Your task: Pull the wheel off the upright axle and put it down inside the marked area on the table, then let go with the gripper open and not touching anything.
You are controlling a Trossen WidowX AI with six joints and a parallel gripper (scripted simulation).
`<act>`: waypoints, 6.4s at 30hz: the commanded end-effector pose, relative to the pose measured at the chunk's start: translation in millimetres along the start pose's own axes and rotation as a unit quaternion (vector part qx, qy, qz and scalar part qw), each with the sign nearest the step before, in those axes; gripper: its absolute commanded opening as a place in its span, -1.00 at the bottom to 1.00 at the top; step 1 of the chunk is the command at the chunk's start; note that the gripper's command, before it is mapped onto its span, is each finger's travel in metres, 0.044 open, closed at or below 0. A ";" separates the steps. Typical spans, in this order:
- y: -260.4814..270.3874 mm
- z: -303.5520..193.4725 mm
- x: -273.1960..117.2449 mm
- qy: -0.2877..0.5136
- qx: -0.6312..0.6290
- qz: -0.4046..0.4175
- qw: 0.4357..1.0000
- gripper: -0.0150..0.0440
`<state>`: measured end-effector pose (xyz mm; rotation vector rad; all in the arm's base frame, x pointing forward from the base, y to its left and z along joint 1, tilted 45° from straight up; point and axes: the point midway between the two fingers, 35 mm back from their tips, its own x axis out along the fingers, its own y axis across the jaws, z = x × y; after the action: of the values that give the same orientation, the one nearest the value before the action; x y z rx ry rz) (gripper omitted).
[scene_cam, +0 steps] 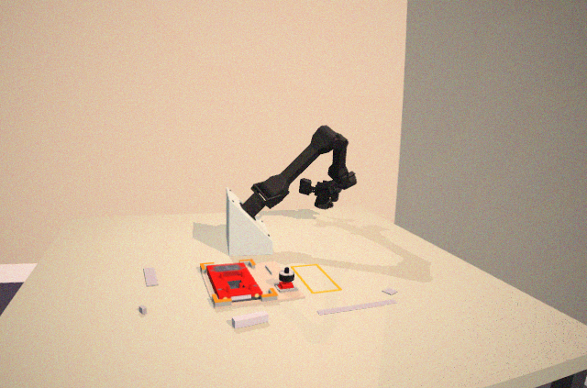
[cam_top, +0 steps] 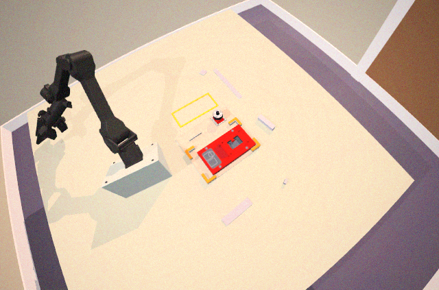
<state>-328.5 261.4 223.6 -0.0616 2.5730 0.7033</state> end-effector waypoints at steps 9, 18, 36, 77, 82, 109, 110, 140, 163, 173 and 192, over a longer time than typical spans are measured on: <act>77.8 46.0 -86.6 -0.114 -0.156 0.151 0.970 0.53; 115.0 81.6 -169.2 -0.238 -0.258 0.222 0.910 0.53; 117.5 149.9 -351.2 -0.507 -0.369 0.213 0.749 0.53; -393.2 279.7 -554.4 -0.336 0.531 0.483 0.610 0.53; -409.1 273.4 -548.4 -0.302 0.556 0.508 0.585 0.53; -390.9 342.3 -536.9 -0.301 0.556 0.503 0.590 0.28; -390.9 342.3 -536.9 -0.301 0.556 0.503 0.590 0.26; -392.7 336.7 -539.0 -0.301 0.556 0.504 0.589 -0.49; -394.9 329.8 -541.4 -0.301 0.556 0.505 0.588 -0.49; -395.8 326.8 -542.4 -0.301 0.556 0.505 0.587 -0.49; -397.5 321.1 -544.2 -0.302 0.556 0.506 0.587 -0.49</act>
<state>359.5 45.8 28.2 1.7414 1.7016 -0.6329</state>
